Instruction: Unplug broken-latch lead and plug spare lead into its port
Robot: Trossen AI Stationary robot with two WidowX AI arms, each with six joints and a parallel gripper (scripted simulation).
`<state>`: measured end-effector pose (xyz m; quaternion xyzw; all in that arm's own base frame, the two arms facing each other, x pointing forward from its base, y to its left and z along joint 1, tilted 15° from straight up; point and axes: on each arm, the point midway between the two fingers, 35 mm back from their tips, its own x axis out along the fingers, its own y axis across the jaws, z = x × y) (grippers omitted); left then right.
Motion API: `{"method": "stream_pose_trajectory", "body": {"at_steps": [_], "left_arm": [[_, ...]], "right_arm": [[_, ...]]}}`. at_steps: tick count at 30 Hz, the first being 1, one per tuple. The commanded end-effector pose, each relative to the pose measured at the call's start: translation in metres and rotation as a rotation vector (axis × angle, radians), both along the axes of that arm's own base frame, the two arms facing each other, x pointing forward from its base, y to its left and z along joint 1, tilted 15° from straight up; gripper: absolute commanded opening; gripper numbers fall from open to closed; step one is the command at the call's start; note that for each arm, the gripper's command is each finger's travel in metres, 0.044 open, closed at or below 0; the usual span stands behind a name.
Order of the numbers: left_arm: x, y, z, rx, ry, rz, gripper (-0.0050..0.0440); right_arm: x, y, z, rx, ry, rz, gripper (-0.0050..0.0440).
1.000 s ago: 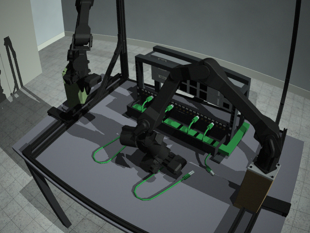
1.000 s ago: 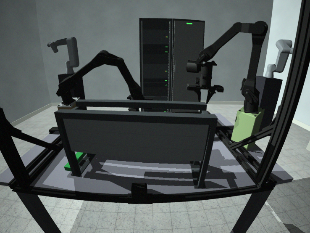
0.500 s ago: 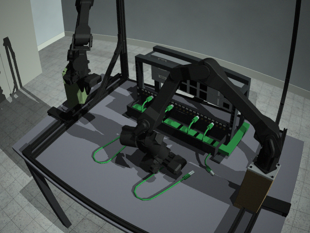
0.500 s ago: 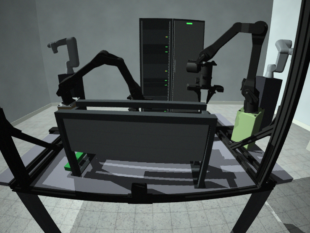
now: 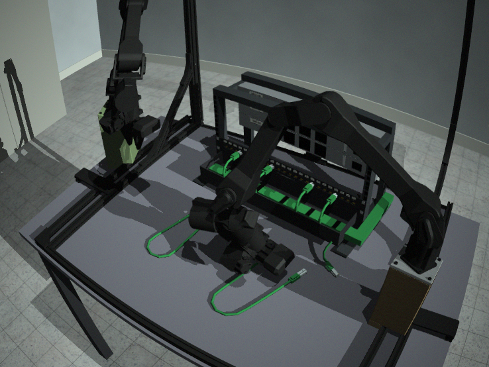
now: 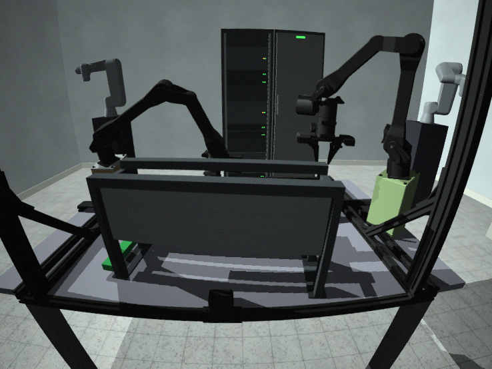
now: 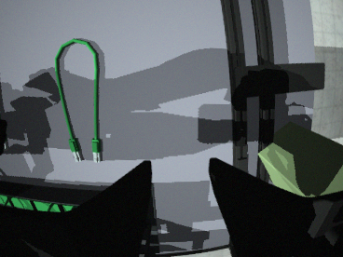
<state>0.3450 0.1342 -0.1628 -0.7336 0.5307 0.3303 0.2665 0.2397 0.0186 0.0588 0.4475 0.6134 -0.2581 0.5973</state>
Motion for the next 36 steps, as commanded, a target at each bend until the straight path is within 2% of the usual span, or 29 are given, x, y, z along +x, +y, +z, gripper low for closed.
{"method": "stream_pose_trajectory", "body": {"at_steps": [1,23,24,36], "left_arm": [[0.000,0.000,0.000,0.000,0.000,0.000,0.0054],[0.000,0.000,0.000,0.000,0.000,0.000,0.0054],[-0.006,0.014,0.058,0.000,0.000,0.000,0.0054],[-0.006,0.014,0.058,0.000,0.000,0.000,0.0054]], "right_arm": [[0.000,0.000,0.000,0.000,0.000,0.000,0.0176],[0.000,0.000,0.000,0.000,0.000,0.000,0.0176],[0.000,0.000,0.000,0.000,0.000,0.000,0.0176],[0.000,0.000,0.000,0.000,0.000,0.000,0.0176]]}}
